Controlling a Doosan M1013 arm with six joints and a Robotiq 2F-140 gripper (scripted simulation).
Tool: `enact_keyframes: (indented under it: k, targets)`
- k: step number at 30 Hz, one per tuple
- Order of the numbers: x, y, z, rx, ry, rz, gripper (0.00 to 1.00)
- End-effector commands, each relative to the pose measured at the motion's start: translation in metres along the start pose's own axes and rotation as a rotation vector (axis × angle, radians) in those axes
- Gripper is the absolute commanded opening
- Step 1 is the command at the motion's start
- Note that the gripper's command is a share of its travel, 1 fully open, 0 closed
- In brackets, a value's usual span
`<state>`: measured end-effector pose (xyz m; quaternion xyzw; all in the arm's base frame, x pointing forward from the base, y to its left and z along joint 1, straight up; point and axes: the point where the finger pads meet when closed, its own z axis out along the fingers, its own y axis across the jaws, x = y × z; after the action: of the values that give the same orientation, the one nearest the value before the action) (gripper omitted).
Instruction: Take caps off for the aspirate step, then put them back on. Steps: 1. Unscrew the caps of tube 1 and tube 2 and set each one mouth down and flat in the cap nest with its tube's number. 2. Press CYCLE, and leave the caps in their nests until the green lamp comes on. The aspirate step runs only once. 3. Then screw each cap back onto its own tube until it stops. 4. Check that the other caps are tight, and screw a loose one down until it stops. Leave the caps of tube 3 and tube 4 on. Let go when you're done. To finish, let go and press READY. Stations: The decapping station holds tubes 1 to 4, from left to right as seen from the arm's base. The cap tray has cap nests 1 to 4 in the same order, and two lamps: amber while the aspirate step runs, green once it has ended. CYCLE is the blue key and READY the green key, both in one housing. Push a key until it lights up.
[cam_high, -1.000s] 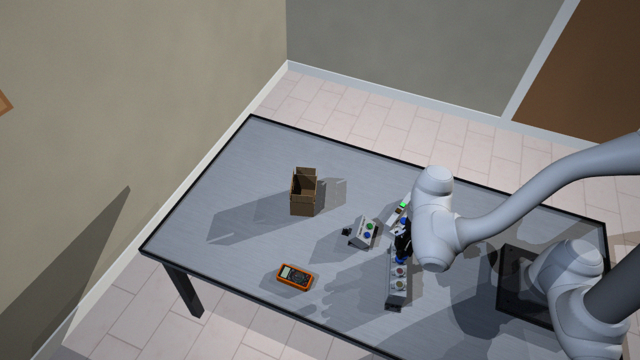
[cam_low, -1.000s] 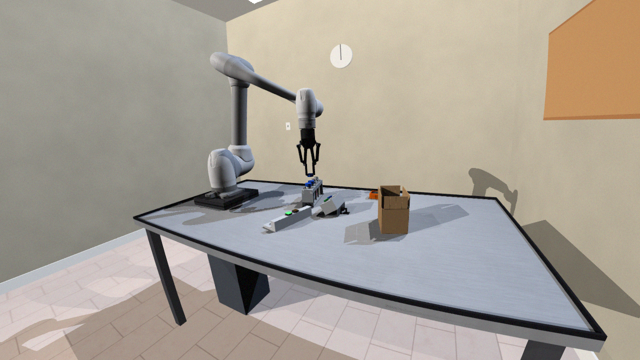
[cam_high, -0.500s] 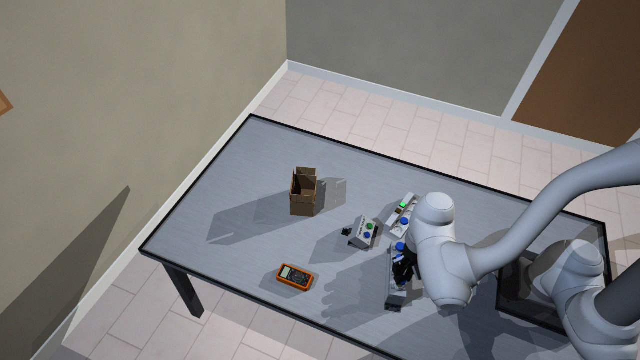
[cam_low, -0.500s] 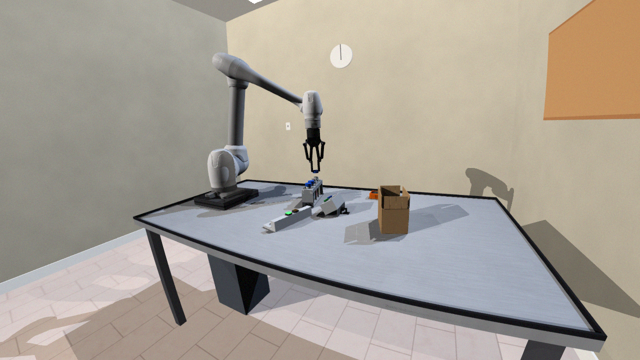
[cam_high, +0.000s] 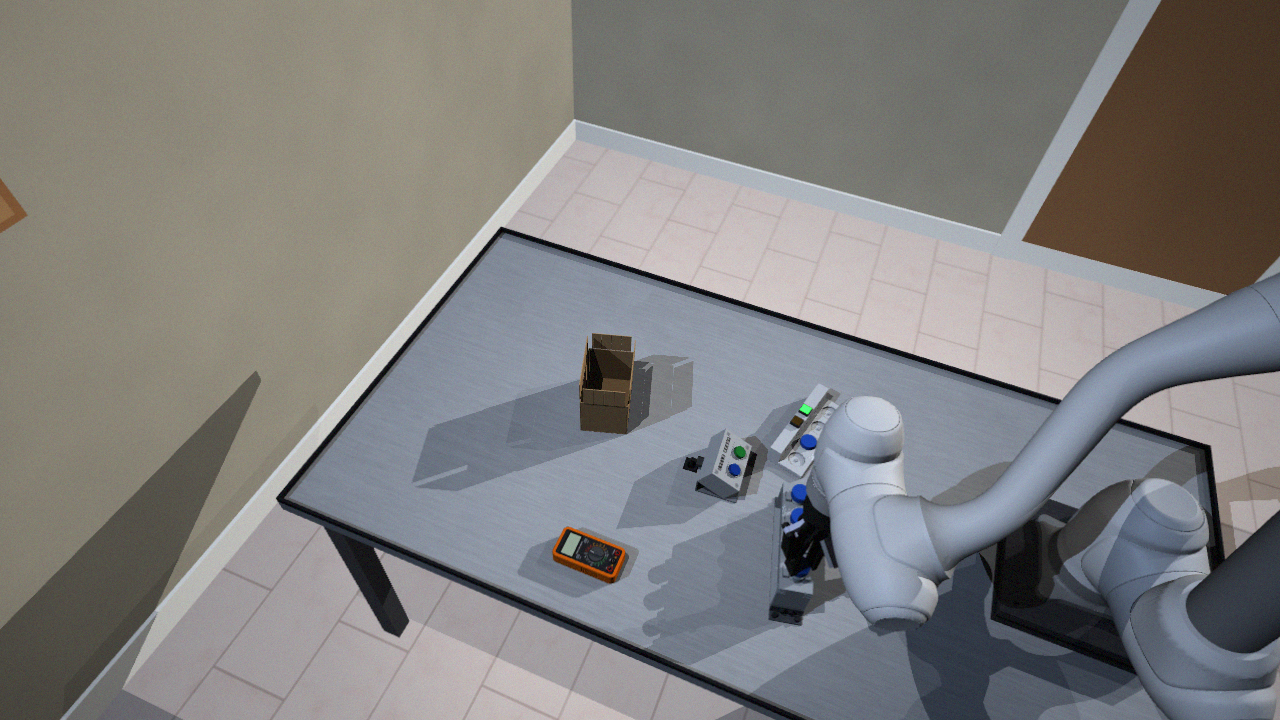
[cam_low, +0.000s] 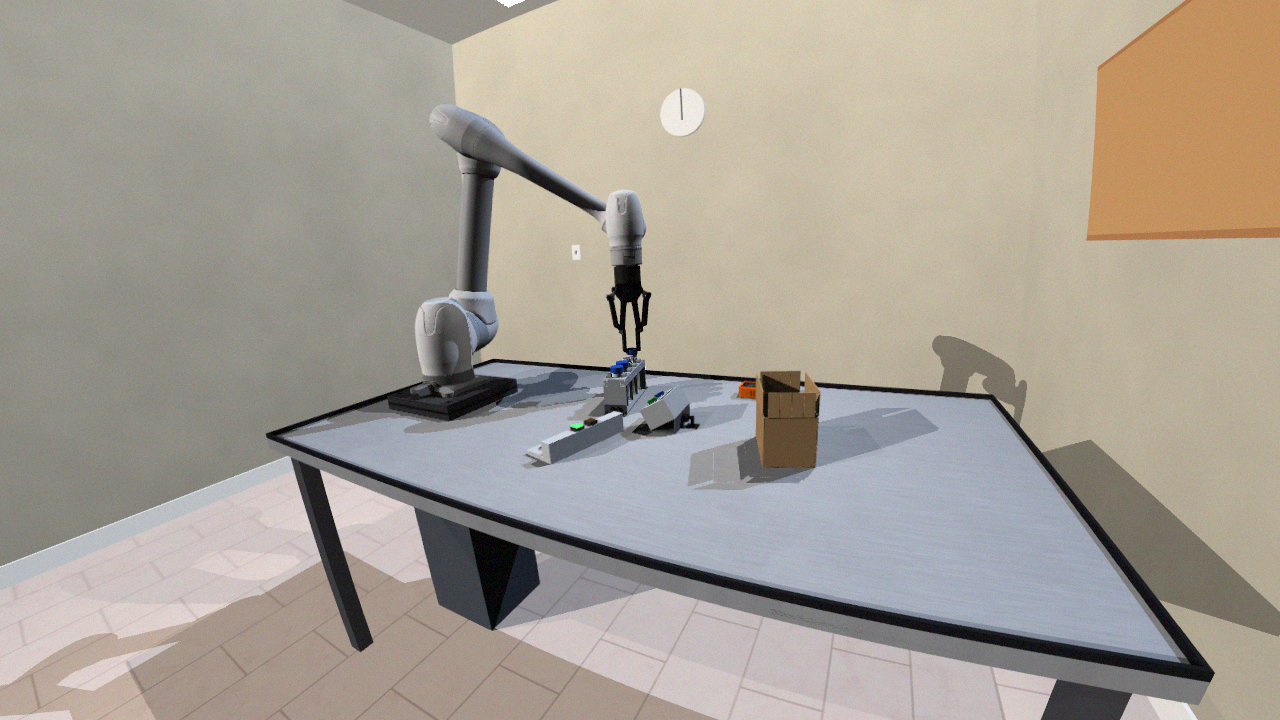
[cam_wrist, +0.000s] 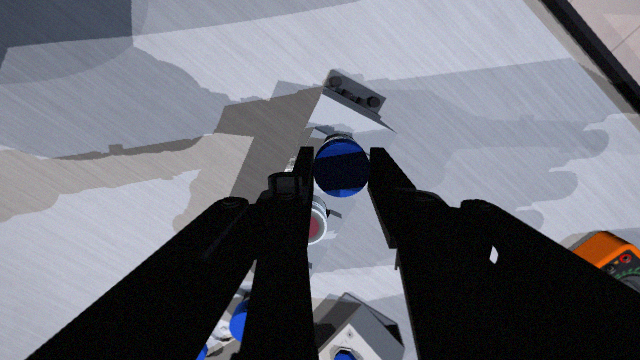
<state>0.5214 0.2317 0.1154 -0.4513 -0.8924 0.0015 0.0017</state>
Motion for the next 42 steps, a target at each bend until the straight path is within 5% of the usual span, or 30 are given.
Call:
enact_keyframes:
  k: [1, 37, 38, 42]
  targets:
    - [0.0, 0.0, 0.0, -0.001, 0.0, 0.0, 0.3]
    - [0.0, 0.0, 0.01, -0.001, 0.0, 0.0, 0.3]
    - [0.0, 0.0, 0.01, -0.001, 0.0, 0.0, 0.41]
    - [0.0, 0.0, 0.01, -0.001, 0.0, 0.0, 0.41]
